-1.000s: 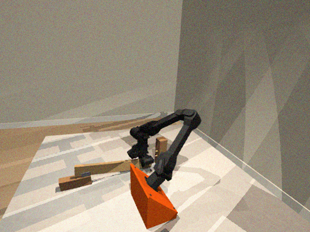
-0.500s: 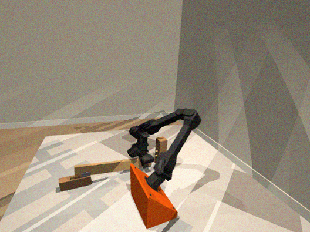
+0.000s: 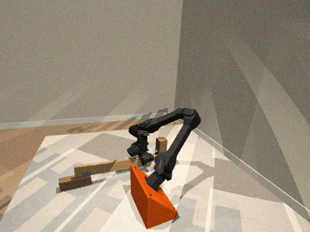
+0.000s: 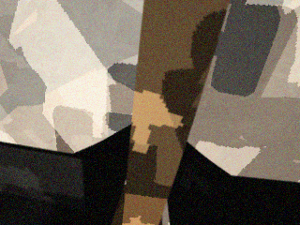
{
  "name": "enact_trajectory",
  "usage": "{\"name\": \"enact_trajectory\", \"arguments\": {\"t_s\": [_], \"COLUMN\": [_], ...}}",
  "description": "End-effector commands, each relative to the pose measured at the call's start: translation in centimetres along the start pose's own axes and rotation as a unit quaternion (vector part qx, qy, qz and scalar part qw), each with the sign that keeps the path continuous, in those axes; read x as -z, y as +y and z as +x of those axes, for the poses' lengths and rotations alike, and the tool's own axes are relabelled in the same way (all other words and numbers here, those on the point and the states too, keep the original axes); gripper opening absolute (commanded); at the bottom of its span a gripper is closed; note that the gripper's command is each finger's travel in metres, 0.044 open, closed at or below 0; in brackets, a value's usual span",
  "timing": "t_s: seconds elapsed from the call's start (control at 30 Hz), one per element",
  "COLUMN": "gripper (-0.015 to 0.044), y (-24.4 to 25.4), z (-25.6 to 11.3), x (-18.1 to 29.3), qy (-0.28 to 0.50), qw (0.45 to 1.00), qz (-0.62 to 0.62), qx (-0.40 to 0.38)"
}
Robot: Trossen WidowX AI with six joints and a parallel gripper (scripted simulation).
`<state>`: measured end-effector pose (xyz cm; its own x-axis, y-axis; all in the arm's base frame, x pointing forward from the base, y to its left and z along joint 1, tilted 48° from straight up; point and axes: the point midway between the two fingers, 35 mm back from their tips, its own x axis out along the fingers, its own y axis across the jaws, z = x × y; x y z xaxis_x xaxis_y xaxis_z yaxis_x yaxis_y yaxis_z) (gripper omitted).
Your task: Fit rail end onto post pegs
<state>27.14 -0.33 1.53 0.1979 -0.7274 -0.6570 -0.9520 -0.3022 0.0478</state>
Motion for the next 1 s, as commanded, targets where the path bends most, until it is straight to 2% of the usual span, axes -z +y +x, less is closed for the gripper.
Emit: {"name": "enact_trajectory", "arguments": {"t_s": [0.0, 0.97], "gripper": [0.0000, 0.0000], "y": [-0.3, -0.3], "z": [-0.6, -2.1], "x": [-0.1, -0.1], "qy": [-0.007, -0.007], "qw": [1.000, 1.000], "qz": [0.001, 0.001], "qx": [0.007, 0.007]}}
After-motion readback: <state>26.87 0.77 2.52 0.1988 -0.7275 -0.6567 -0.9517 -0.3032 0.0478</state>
